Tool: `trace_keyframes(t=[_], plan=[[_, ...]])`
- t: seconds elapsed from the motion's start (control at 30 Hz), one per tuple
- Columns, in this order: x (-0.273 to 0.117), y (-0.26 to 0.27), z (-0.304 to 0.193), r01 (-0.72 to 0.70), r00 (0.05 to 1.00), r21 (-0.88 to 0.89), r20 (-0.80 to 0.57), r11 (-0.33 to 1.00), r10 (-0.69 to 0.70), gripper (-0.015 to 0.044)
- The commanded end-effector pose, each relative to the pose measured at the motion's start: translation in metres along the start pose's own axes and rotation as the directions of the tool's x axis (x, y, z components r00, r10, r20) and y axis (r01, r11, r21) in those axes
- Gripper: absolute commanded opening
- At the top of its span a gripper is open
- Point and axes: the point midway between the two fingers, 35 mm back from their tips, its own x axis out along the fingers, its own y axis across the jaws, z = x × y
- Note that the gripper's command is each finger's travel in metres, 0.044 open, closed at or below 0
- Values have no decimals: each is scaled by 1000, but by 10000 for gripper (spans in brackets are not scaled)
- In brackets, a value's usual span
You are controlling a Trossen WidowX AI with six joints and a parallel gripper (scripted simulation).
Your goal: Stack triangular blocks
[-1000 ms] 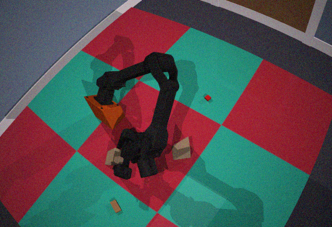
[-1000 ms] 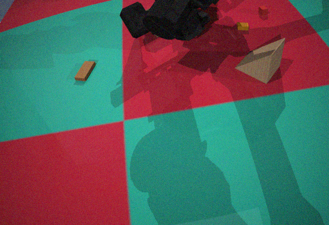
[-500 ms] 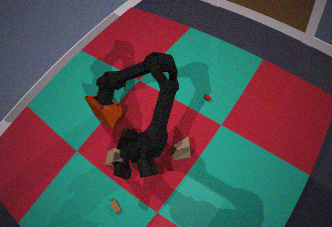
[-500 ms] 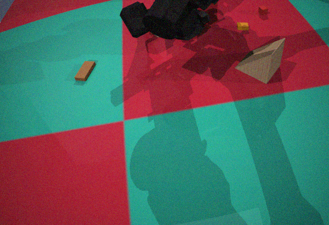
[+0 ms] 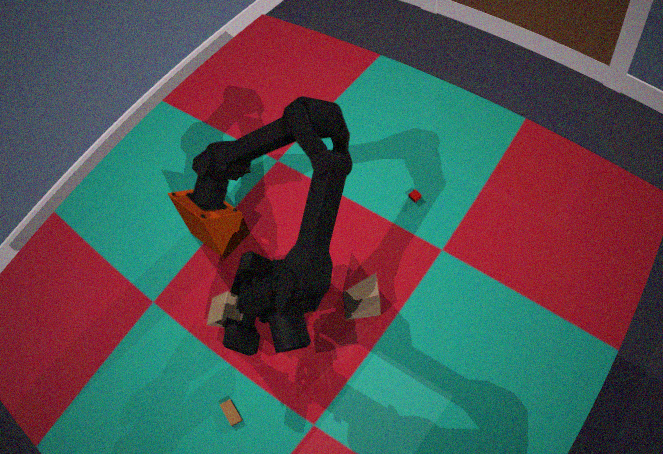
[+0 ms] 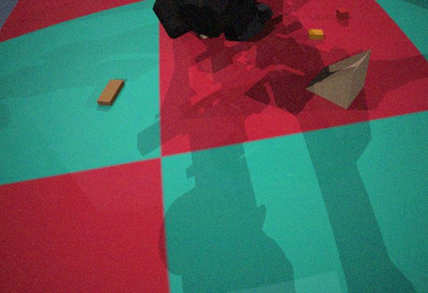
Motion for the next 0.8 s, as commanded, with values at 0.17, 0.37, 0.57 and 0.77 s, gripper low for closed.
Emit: trace_keyframes(t=[0.17,0.37,0.57,0.77], plan=[[-32,-4,-29,15,1000,-2,-3,1000,-15,0],[-50,-2,-49,14,1000,-2,-5,1000,-14,0],[-57,0,-57,13,1000,-1,-5,1000,-13,0],[-50,1,-58,-14,995,-24,101,1000,16,0]])
